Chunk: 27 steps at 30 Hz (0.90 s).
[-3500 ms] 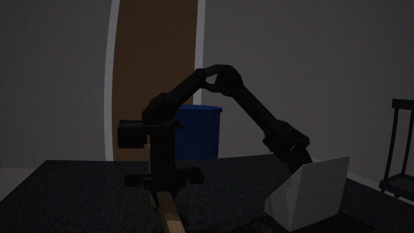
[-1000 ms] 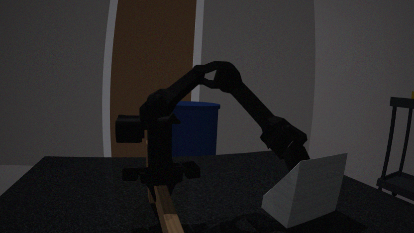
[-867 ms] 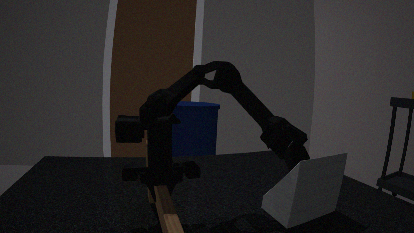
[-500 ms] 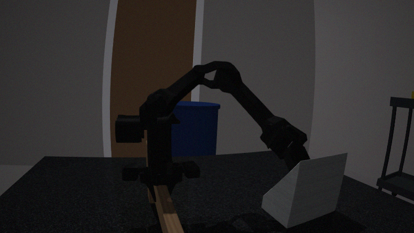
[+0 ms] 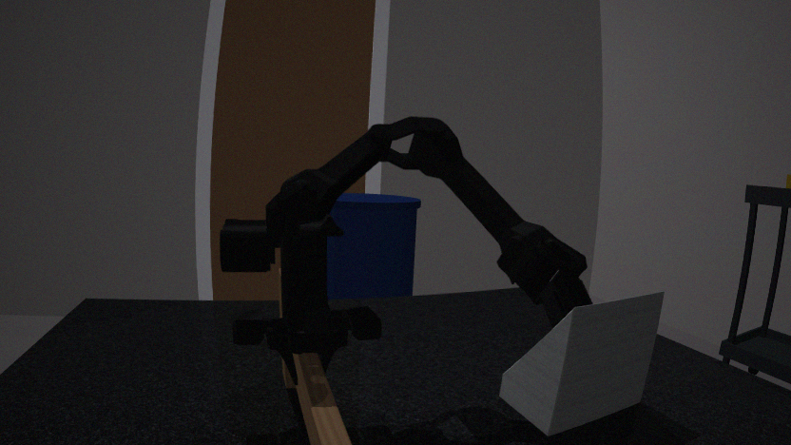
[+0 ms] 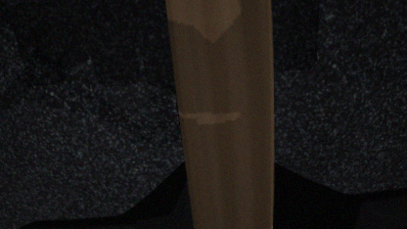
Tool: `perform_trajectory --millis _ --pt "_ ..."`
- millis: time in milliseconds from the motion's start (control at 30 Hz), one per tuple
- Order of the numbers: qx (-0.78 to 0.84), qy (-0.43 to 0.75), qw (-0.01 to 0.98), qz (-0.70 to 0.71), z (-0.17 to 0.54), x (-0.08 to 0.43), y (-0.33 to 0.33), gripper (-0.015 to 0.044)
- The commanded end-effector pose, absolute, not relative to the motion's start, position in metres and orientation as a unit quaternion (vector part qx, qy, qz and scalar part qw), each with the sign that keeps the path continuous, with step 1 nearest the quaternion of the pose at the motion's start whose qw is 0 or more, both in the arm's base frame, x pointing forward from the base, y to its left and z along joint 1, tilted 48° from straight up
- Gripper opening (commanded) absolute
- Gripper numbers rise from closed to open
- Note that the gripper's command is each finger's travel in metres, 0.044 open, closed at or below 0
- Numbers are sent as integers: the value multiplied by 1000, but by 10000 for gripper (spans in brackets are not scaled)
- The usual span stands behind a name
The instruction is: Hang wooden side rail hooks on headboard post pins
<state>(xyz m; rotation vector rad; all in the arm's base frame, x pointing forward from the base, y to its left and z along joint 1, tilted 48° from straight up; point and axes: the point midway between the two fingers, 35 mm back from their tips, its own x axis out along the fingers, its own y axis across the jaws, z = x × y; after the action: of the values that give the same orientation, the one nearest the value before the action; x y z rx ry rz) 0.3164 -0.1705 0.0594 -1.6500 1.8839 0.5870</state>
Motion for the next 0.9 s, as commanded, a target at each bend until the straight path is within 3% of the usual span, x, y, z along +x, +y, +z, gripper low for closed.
perform_trajectory --millis 0,867 --pt "-618 702 281 217 62 317 -171 0" --pt "-618 702 281 217 59 317 -174 0"
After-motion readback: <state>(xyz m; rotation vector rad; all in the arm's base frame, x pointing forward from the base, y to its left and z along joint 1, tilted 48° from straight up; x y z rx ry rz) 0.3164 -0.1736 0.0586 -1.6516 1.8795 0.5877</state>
